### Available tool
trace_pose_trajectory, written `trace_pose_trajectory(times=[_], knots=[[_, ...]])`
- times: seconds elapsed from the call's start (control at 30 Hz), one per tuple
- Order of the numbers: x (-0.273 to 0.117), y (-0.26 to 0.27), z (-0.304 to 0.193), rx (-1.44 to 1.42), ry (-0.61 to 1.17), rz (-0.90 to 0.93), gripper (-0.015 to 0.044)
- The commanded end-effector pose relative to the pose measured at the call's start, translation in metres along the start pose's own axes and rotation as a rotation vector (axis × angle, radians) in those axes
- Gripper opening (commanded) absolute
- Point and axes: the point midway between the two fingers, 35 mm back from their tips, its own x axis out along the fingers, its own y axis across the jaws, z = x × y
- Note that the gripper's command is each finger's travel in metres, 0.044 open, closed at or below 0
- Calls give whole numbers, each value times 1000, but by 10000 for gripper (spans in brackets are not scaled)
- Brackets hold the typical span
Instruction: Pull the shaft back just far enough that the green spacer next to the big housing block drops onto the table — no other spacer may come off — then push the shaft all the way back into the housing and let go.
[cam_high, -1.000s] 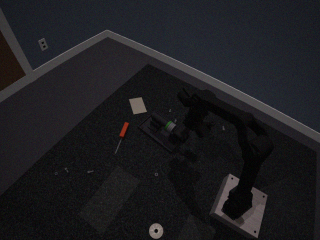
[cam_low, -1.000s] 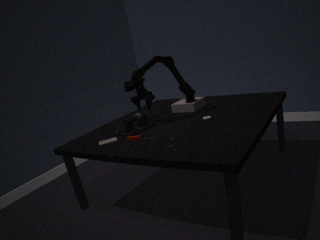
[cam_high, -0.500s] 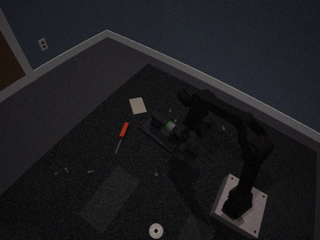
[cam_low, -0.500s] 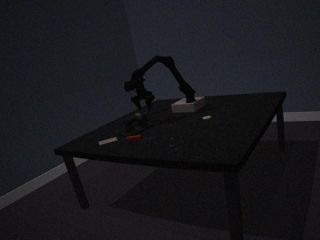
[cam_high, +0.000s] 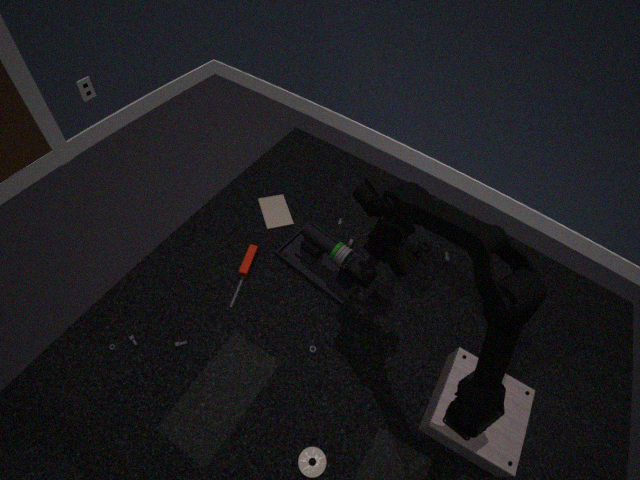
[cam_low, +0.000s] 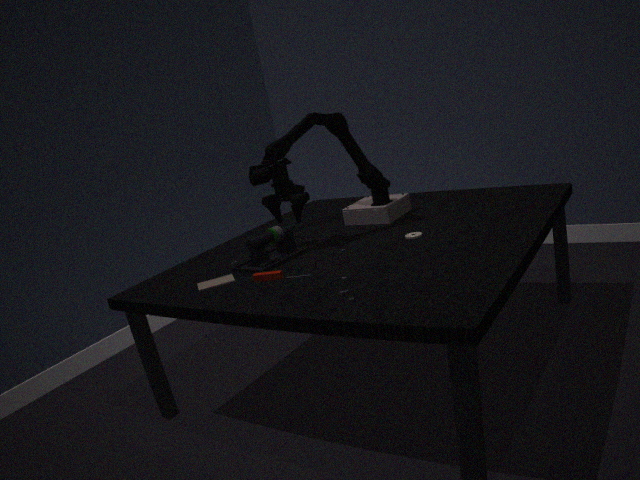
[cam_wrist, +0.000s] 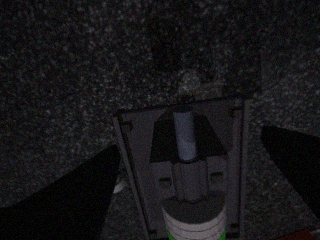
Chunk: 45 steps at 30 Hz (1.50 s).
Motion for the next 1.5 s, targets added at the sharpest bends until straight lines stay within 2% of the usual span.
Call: trace_pose_trajectory(times=[0.0,0.53,1.47], knots=[[11,0,2,3,-13,-2,440],[35,0,3,3,-13,-2,440],[35,0,3,3,-13,-2,440]])
